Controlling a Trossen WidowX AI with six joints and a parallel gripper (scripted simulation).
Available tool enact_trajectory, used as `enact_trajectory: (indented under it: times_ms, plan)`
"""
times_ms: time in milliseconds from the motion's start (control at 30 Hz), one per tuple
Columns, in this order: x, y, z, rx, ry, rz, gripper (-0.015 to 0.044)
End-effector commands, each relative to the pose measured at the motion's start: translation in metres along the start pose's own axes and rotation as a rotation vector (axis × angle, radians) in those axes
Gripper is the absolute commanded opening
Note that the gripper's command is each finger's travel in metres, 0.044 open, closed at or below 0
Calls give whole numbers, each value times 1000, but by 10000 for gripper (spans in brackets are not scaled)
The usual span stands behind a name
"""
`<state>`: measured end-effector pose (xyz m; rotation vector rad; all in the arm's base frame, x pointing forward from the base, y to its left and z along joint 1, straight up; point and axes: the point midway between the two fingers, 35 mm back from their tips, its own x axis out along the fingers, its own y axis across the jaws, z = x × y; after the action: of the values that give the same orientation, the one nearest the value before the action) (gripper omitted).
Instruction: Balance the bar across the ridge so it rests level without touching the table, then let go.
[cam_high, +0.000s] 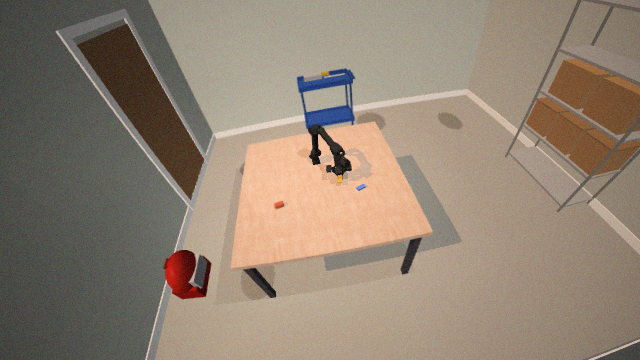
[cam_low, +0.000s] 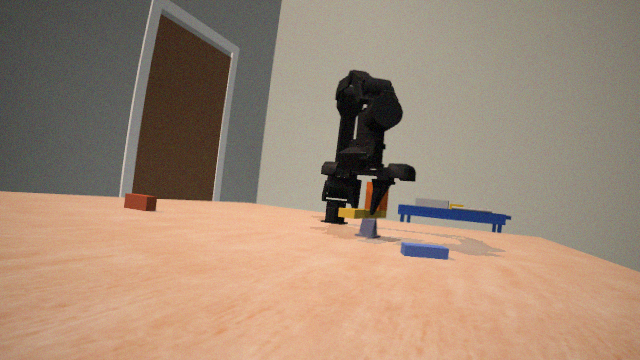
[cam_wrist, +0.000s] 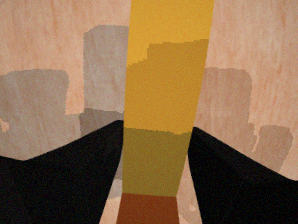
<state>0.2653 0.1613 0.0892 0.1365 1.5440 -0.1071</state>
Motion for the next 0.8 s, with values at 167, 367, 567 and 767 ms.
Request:
enact_trajectory:
  times_ms: [167, 367, 567, 767]
  plan:
    - [0, 0, 0, 0, 0, 0, 172]
    - [0, 0, 0, 0, 0, 0, 173]
    - [0, 0, 0, 0, 0, 0, 185]
    - [0, 0, 0, 0, 0, 0, 185]
